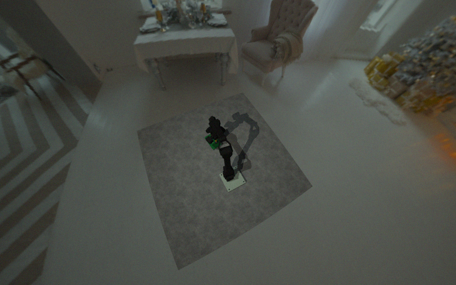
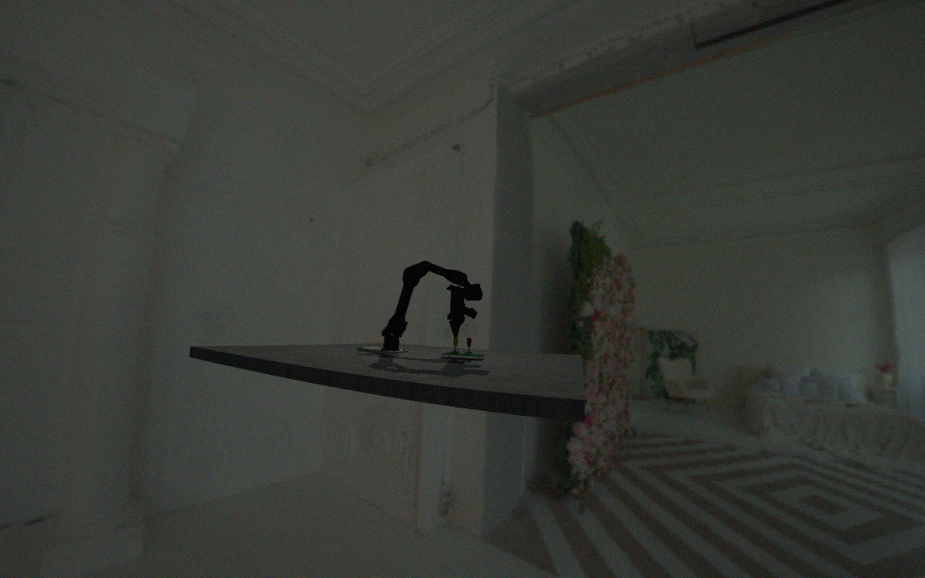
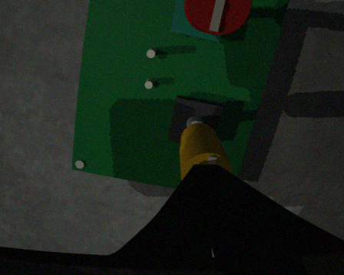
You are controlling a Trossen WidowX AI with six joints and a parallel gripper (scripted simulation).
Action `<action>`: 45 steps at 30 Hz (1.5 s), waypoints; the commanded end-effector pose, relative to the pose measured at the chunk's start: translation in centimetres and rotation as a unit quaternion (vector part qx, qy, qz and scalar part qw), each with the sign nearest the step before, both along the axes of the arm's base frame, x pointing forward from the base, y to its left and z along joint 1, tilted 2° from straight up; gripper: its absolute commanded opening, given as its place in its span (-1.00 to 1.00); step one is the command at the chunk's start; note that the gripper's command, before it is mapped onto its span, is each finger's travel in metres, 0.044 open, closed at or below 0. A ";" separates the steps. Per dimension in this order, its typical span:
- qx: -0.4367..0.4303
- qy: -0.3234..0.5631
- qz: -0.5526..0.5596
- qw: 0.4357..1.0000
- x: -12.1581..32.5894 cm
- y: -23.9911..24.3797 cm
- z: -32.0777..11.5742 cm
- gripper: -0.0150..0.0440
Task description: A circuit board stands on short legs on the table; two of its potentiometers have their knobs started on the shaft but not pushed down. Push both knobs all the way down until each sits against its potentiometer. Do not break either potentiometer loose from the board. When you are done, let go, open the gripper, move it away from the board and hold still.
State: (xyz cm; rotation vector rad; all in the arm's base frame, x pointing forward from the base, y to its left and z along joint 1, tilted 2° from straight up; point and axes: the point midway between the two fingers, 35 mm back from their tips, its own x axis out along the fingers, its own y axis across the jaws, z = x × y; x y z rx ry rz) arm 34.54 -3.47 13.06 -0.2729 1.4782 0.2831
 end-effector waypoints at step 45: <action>-0.002 0.000 -0.003 1.000 0.1 -0.1 -1.2 -0.49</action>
